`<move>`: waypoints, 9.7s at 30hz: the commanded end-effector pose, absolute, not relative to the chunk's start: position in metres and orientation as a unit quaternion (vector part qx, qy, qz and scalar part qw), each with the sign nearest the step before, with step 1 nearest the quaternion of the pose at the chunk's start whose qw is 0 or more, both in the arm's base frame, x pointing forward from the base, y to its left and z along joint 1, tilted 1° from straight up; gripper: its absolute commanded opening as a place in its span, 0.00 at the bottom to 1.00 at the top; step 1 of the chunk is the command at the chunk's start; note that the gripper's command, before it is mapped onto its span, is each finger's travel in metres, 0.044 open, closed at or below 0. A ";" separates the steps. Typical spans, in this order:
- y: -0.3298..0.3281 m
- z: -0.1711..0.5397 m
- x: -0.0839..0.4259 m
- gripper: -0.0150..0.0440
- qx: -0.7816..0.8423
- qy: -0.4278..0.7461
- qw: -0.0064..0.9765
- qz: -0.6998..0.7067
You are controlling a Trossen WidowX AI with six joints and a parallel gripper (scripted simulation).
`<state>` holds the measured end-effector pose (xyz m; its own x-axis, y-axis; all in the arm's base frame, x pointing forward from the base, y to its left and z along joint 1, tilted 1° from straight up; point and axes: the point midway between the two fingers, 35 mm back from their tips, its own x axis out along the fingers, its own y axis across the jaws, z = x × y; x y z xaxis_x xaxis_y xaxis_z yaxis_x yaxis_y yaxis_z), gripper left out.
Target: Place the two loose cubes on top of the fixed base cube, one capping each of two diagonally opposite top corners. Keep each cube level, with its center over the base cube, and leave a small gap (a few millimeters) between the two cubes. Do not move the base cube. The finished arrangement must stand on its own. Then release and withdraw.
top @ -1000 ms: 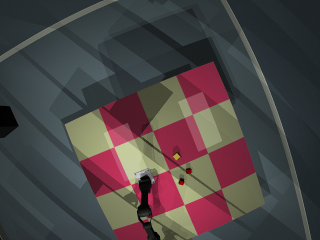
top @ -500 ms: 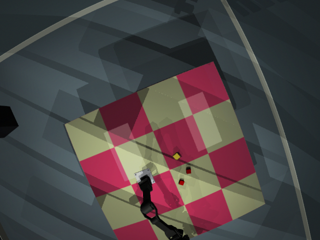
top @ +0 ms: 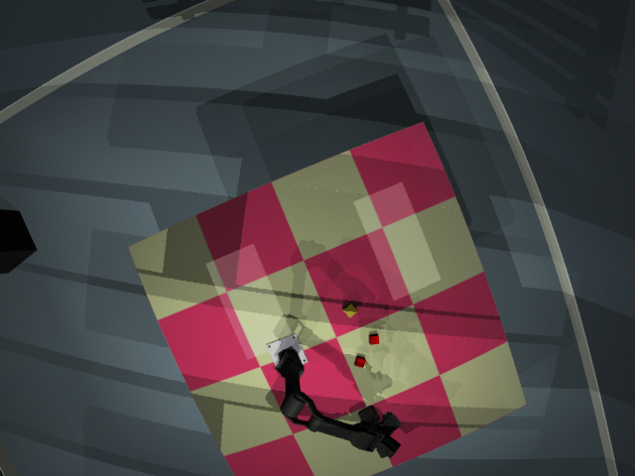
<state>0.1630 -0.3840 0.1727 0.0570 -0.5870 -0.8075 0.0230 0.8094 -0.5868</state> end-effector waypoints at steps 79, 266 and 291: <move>-0.164 0.070 0.233 0.43 -0.251 0.663 0.665 0.233; 0.054 0.122 0.313 0.60 -0.336 0.620 0.629 0.326; -0.104 0.160 0.322 0.70 -0.382 0.598 0.603 0.365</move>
<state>0.3241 -0.0839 0.1528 0.0120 -0.0144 -0.9998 -0.8871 0.4612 -0.0173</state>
